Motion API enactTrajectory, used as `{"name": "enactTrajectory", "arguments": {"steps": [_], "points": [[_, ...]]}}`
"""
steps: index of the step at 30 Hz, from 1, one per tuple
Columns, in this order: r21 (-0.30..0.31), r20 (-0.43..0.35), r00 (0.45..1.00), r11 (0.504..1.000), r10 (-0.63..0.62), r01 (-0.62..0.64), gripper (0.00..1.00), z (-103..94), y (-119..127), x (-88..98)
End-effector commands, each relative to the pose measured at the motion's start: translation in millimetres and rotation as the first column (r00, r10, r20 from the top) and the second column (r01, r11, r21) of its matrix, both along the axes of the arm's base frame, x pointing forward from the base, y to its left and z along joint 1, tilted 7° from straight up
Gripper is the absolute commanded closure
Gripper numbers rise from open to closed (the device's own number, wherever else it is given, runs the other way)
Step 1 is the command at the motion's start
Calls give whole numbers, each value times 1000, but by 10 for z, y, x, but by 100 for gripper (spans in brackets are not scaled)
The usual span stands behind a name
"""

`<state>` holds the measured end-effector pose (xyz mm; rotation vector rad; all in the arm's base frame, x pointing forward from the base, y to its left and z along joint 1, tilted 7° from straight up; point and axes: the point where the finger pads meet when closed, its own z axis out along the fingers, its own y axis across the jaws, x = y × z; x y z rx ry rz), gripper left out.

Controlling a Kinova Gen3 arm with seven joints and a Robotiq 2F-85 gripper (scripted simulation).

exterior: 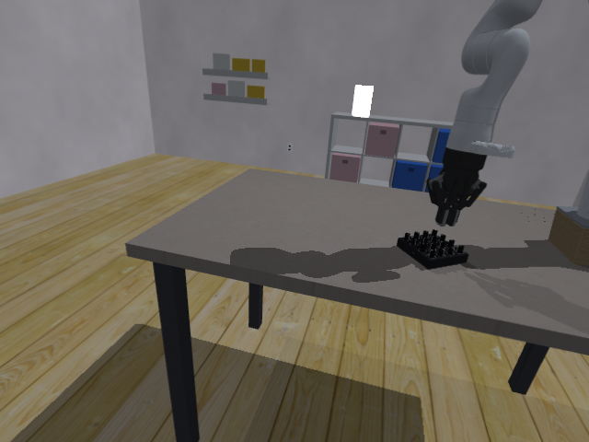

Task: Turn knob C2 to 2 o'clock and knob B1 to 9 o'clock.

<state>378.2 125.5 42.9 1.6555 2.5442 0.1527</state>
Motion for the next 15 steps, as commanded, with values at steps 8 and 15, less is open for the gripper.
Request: {"name": "enactTrajectory", "arguments": {"steps": [8, 15], "points": [[-7, -7, 999, 999, -54, 54, 81, 27, -38, -30], [-13, -14, 995, 995, -98, 98, 81, 37, -80, -55]]}}
